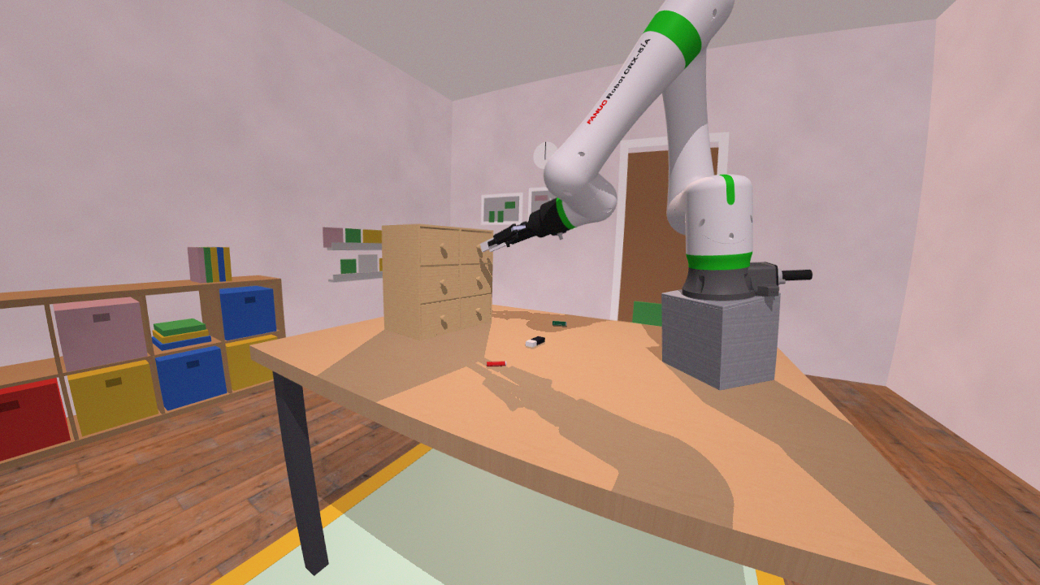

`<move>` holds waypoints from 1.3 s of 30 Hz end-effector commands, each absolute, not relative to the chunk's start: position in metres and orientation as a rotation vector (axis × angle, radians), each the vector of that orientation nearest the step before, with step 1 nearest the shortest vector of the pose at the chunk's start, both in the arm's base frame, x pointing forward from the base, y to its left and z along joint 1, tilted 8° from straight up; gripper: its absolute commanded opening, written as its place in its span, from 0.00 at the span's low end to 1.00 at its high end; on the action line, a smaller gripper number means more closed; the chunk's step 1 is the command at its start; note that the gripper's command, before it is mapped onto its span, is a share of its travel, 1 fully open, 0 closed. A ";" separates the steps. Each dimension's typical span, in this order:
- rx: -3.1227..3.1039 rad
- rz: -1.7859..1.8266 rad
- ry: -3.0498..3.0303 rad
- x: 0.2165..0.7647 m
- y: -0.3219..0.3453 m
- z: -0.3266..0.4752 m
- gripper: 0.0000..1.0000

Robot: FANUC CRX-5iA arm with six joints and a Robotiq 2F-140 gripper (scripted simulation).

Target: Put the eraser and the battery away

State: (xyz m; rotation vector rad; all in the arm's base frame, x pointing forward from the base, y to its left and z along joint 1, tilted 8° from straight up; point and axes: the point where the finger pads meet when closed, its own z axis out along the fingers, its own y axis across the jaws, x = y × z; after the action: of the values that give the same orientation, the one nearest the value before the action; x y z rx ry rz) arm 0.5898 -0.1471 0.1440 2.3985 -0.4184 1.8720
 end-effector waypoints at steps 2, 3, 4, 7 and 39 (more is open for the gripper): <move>2.398 1.872 -0.418 0.595 -0.149 0.145 0.20; 2.398 1.872 -0.418 0.595 -0.149 0.145 0.20; 2.398 1.872 -0.418 0.595 -0.149 0.145 0.20; 2.398 1.872 -0.418 0.600 -0.150 0.145 0.20; 2.398 1.872 -0.418 0.617 -0.155 0.147 0.20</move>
State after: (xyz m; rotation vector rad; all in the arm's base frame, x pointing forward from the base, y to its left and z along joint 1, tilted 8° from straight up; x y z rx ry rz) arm 0.6173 -0.1547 0.1466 2.3986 -0.4183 1.8721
